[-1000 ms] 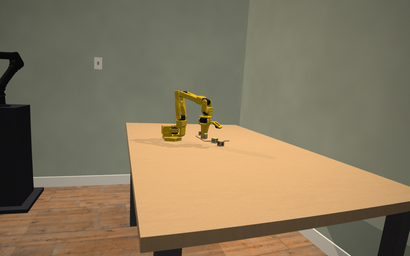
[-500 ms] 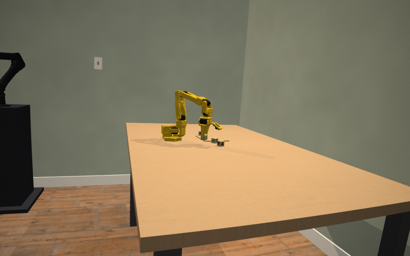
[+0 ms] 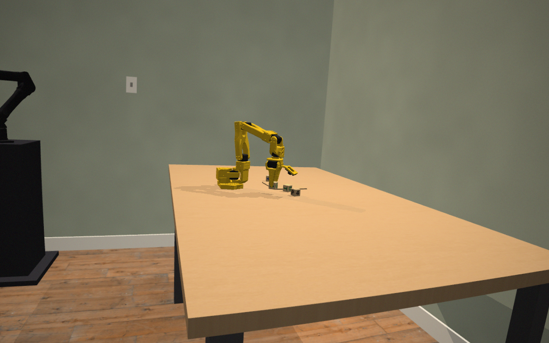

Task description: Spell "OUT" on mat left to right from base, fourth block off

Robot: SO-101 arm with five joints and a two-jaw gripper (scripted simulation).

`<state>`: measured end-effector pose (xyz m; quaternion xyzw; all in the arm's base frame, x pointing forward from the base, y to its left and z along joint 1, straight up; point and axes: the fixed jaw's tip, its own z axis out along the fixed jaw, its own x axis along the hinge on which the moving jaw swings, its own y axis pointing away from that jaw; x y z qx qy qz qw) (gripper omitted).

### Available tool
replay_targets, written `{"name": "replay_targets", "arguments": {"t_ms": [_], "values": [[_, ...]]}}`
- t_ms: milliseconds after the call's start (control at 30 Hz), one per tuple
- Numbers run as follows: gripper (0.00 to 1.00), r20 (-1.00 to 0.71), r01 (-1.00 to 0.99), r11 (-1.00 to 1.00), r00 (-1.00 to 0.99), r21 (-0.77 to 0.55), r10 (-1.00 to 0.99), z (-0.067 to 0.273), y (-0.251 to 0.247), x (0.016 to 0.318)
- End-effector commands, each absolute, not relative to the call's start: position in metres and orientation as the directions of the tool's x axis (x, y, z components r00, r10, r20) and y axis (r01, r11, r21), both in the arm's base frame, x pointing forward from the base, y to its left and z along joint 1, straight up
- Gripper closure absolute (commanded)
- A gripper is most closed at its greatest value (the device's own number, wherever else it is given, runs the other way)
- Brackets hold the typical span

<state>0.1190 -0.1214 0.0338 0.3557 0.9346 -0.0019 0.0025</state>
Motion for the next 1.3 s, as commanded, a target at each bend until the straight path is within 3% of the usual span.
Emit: {"name": "replay_targets", "arguments": {"t_ms": [0,1267], "values": [[1.0,-0.067,0.671,0.741,-0.74,-0.007,0.669,0.04,-0.128,0.124],[1.0,-0.067,0.671,0.741,-0.74,-0.007,0.669,0.027,-0.128,0.124]]}}
